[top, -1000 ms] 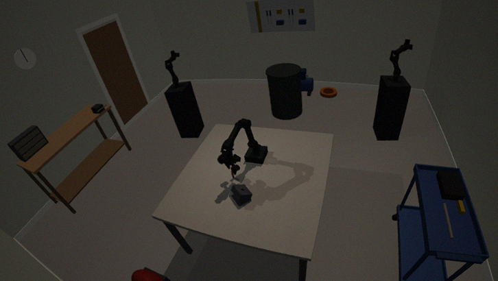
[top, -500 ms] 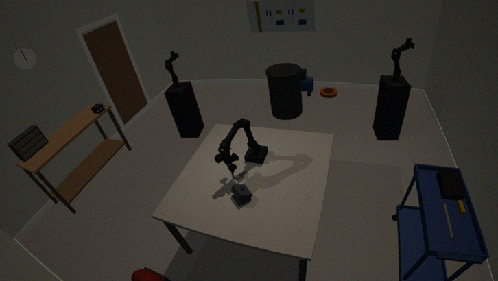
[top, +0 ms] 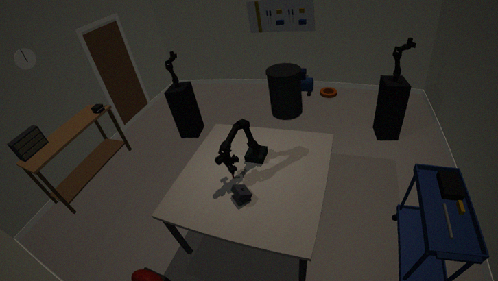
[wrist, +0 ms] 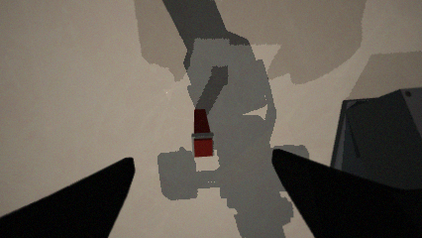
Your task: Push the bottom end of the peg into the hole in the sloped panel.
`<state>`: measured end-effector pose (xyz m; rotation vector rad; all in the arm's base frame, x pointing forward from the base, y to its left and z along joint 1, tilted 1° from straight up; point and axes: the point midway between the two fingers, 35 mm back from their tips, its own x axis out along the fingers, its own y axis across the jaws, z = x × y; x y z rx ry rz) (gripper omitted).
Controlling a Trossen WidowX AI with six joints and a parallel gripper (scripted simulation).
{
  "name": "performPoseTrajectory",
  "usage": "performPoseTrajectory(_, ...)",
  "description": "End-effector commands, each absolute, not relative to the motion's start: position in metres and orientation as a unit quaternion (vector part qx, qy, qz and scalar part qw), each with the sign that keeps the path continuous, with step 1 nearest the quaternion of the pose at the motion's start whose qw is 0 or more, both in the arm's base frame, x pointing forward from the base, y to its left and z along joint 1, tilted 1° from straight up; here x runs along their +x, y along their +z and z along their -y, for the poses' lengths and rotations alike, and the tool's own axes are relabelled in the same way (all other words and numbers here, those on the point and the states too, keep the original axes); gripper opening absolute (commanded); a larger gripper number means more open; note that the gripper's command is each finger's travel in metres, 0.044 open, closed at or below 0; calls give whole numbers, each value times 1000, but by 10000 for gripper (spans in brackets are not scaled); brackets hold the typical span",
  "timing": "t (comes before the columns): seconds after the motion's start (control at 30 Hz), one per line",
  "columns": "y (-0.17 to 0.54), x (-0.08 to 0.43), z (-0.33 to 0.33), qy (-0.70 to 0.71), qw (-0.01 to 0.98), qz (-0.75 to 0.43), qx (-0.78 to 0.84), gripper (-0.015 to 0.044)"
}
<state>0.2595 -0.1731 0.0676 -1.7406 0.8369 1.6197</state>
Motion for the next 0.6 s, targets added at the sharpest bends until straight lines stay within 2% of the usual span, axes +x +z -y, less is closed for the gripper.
performPoseTrajectory(0.0,56,258,172,619,305,-313,-653,440)
performPoseTrajectory(0.57,29,258,172,619,305,-313,-652,440)
